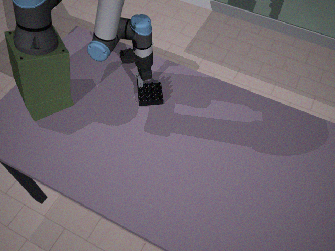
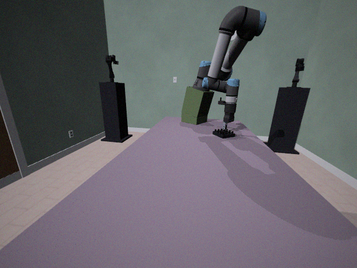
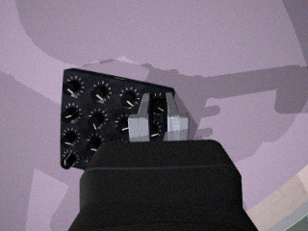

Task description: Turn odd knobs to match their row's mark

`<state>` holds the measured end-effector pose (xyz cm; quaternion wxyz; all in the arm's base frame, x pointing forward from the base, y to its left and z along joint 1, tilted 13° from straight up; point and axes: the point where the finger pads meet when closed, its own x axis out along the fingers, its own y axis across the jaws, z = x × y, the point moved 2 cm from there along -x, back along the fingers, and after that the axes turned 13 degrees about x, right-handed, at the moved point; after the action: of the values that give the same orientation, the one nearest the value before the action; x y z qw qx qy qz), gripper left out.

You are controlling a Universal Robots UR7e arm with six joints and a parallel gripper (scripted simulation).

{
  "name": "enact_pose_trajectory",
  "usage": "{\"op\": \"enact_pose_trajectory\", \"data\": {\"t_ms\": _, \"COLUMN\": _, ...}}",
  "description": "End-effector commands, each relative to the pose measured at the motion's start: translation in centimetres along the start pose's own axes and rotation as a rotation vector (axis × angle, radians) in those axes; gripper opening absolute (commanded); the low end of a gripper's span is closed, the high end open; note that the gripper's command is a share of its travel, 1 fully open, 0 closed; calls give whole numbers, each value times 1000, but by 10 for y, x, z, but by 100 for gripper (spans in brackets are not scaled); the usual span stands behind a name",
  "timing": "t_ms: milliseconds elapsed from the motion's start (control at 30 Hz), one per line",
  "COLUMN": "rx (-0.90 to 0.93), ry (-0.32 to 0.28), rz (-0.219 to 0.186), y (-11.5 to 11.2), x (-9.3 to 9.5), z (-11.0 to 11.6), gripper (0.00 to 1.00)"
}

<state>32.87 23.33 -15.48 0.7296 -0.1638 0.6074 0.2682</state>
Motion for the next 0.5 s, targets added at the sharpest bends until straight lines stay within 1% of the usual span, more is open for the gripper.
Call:
{"op": "enact_pose_trajectory", "data": {"t_ms": 0, "rx": 56, "ry": -1, "rz": -1, "y": 0, "x": 0, "z": 0, "gripper": 30}}
{"op": "enact_pose_trajectory", "data": {"t_ms": 467, "rx": 145, "ry": -1, "rz": -1, "y": 0, "x": 0, "z": 0, "gripper": 30}}
